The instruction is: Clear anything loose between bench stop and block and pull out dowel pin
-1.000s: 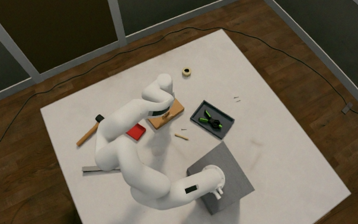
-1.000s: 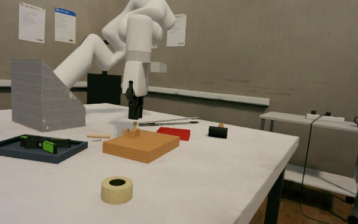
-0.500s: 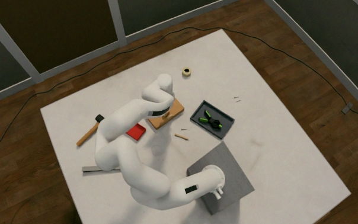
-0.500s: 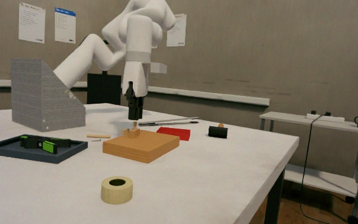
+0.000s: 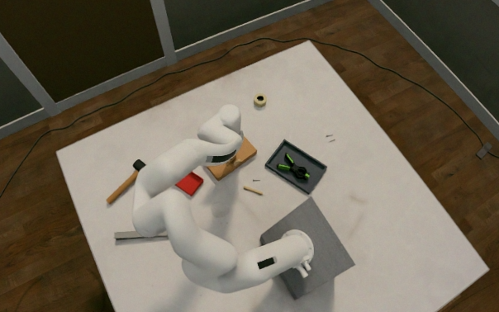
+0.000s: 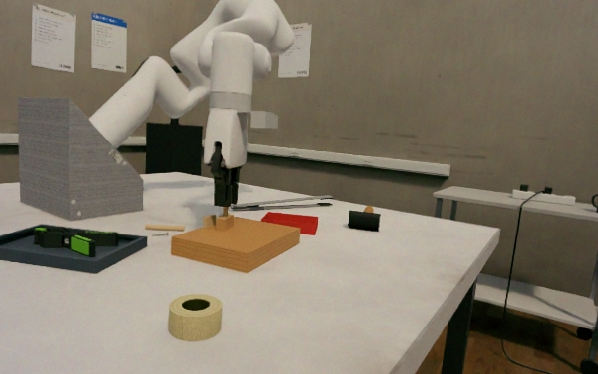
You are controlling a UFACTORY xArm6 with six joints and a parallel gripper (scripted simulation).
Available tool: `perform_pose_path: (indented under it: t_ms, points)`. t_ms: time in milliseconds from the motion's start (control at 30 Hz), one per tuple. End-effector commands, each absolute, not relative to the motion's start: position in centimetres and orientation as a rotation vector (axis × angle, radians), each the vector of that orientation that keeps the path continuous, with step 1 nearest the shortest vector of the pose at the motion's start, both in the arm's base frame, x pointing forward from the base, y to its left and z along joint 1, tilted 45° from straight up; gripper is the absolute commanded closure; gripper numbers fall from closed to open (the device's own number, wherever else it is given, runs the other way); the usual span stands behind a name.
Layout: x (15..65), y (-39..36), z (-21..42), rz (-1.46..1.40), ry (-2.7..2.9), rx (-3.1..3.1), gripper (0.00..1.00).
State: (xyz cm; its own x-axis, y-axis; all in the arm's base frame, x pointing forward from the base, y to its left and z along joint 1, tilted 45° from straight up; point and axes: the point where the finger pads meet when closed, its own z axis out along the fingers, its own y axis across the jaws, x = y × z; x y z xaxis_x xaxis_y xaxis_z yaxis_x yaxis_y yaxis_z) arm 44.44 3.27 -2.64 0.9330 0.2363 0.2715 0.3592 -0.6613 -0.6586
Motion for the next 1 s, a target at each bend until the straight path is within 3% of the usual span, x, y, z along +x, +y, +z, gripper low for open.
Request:
perform_pose_path:
  t_ms: [0, 967]
  points:
    - [44.6, 3.4, -2.8, -0.213, -0.419, -2.322, 0.72]
    - [44.6, 4.7, -4.1, -0.213, -0.419, -2.322, 0.72]
